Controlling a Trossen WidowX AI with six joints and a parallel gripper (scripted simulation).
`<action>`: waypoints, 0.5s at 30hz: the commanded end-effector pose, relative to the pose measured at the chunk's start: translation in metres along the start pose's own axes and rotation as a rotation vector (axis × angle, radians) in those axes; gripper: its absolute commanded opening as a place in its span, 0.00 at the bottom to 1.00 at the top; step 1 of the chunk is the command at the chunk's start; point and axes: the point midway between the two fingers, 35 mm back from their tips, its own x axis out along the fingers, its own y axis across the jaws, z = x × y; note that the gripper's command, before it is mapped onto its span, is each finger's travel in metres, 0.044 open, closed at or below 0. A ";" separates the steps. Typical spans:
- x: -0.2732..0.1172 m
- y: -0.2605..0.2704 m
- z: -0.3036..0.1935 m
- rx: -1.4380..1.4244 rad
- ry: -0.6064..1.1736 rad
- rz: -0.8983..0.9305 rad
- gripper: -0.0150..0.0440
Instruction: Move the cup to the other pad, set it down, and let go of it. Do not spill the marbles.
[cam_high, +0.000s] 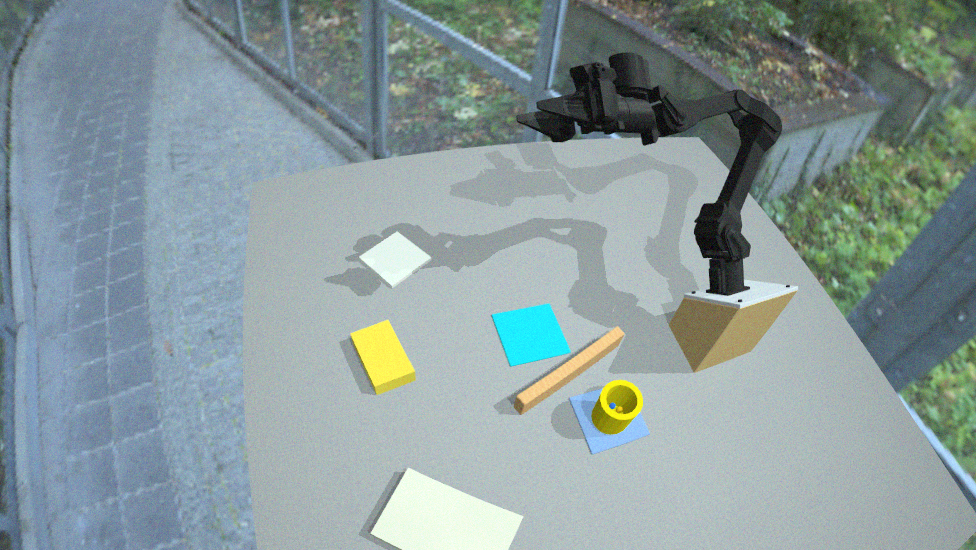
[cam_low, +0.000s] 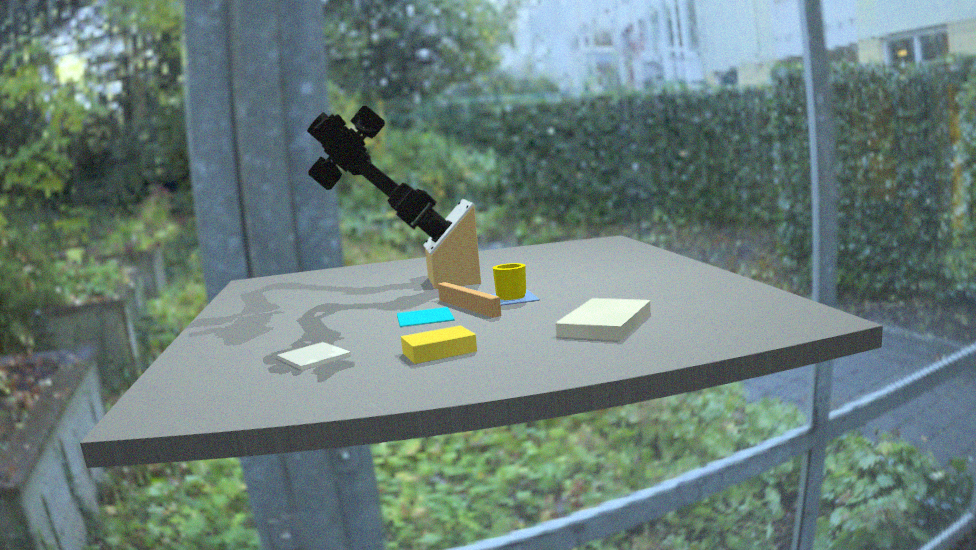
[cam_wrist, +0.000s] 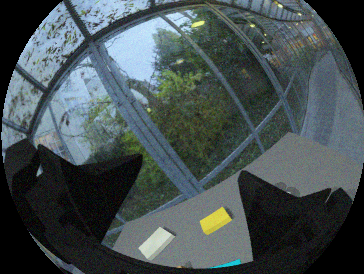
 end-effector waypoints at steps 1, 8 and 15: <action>0.002 0.001 -0.003 0.009 0.012 0.003 0.89; 0.033 0.047 -0.119 0.293 0.474 -0.020 0.58; 0.019 0.069 -0.235 0.478 0.895 -0.340 0.54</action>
